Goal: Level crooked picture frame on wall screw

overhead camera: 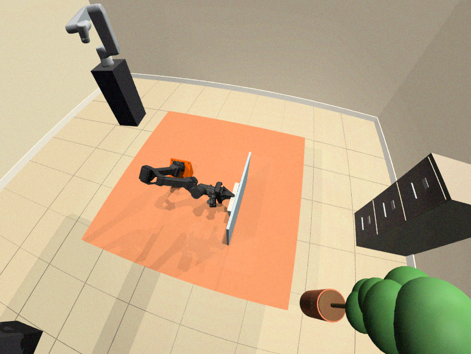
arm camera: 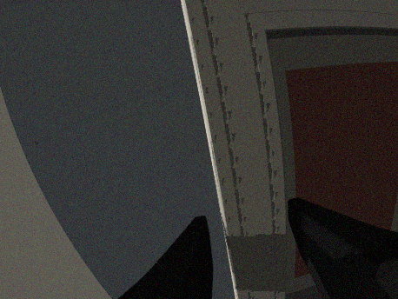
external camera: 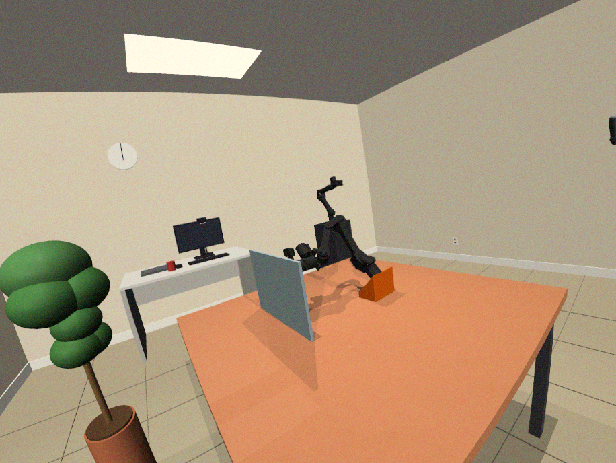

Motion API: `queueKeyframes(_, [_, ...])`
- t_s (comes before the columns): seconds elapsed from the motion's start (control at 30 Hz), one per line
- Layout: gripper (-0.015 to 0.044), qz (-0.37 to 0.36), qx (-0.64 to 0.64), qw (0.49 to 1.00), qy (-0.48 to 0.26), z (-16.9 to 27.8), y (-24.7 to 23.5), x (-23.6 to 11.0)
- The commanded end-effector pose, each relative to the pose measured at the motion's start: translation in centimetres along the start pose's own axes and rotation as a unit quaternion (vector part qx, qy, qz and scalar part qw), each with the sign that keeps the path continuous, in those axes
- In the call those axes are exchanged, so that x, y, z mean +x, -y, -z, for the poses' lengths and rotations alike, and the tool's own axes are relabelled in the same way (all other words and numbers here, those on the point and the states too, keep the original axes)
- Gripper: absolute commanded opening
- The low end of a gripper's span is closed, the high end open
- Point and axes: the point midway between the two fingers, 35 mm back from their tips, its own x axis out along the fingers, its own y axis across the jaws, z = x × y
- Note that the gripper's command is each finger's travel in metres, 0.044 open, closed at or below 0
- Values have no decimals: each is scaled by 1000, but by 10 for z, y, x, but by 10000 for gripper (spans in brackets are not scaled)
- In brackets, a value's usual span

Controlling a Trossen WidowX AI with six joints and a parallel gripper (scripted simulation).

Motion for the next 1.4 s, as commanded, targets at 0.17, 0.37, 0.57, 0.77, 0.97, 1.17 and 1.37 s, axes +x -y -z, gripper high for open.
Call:
queueKeyframes(0.17, [107,1,-1,1000,2,-1,1,0])
queueKeyframes(0.37, [67,1,-1,1000,2,-1,1,0])
queueKeyframes(0.57, [0,1,-1,1000,2,-1,1,0])
queueKeyframes(0.77, [0,1,-1,1000,2,-1,0,0])
queueKeyframes(0.97, [0,1,-1,1000,2,0,-2,0])
queueKeyframes(1.17, [0,1,-1,1000,2,0,-4,0])
queueKeyframes(1.37, [0,1,-1,1000,2,0,-6,0])
